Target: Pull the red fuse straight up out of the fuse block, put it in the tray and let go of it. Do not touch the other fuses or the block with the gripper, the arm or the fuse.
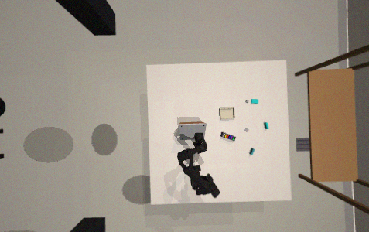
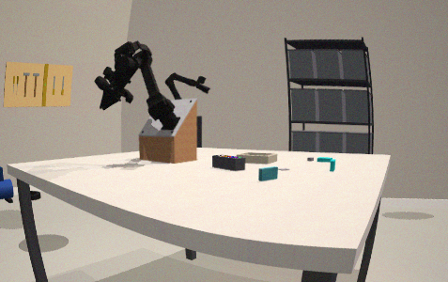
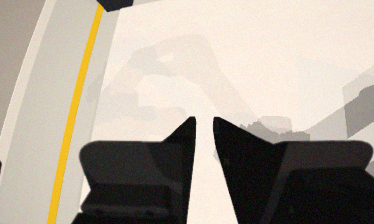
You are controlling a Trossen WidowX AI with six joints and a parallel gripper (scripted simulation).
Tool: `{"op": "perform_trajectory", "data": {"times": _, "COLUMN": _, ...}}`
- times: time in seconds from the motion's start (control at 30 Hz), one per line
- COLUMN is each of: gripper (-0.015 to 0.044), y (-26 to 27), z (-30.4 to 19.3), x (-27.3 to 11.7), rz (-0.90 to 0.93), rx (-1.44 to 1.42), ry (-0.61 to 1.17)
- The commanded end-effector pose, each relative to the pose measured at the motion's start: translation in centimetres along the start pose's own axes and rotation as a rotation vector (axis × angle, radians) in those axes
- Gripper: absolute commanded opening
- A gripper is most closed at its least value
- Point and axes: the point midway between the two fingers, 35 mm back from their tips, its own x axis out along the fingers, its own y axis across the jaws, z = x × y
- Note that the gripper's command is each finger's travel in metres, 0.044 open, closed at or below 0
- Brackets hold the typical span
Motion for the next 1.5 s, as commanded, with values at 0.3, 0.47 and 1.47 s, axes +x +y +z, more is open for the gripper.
{"op": "perform_trajectory", "data": {"times": 0.3, "gripper": 0.0065, "y": -2.1, "z": -16.4, "x": -2.1, "rz": 0.108, "rx": -1.219, "ry": 0.384}}
{"op": "perform_trajectory", "data": {"times": 0.47, "gripper": 0.0065, "y": -5.7, "z": -22.8, "x": -5.8, "rz": 0.319, "rx": -1.856, "ry": 0.503}}
{"op": "perform_trajectory", "data": {"times": 1.47, "gripper": 0.0065, "y": -26.8, "z": -31.8, "x": -16.8, "rz": 1.703, "rx": -3.901, "ry": -0.243}}
